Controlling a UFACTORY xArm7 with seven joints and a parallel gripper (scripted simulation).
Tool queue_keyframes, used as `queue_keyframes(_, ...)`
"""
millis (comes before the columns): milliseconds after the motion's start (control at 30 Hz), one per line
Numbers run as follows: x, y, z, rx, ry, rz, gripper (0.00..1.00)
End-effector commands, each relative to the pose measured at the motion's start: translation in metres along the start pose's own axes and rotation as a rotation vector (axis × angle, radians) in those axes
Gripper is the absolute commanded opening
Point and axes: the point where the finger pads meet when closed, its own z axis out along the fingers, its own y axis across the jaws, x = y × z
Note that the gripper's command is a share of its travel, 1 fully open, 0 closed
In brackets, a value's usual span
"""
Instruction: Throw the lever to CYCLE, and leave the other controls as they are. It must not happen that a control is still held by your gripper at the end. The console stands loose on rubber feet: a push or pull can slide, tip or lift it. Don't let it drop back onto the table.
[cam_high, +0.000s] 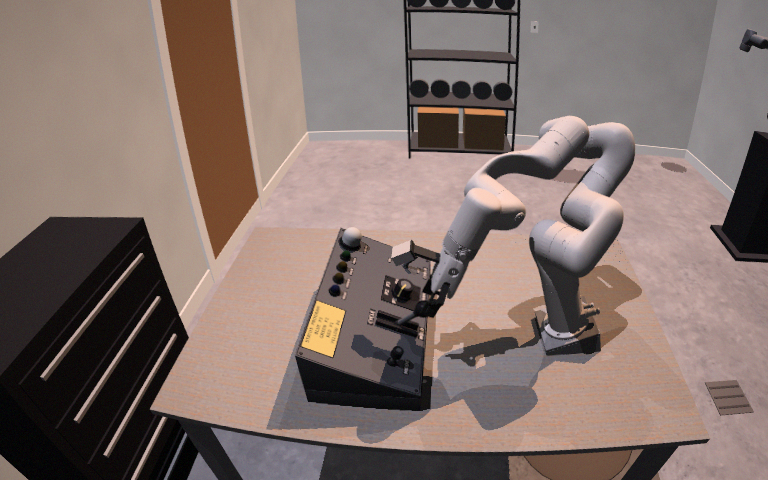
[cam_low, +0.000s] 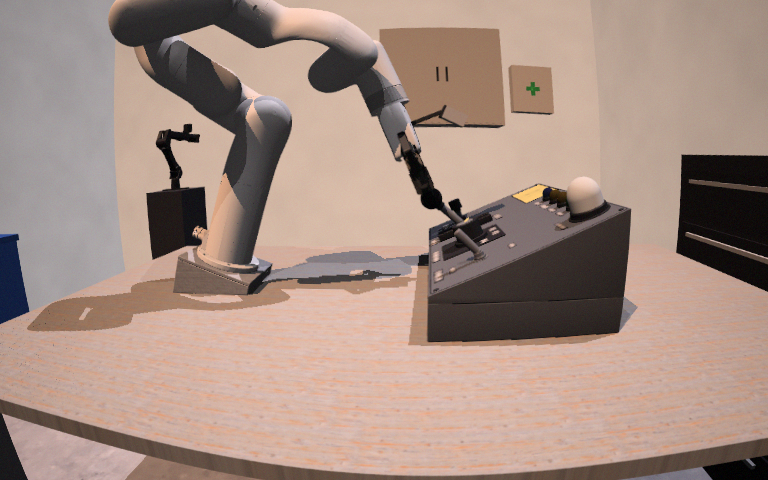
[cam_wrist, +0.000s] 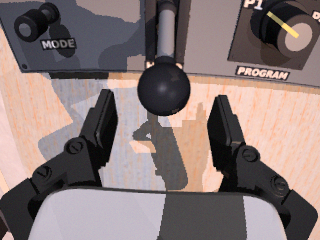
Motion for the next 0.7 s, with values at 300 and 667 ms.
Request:
queue_keyframes(300,0.002,0.0,0.025,0.0,0.003,0.001,0.76)
queue_keyframes(667,0.002,0.0,0.032,0.0,0.003,0.001,0.76)
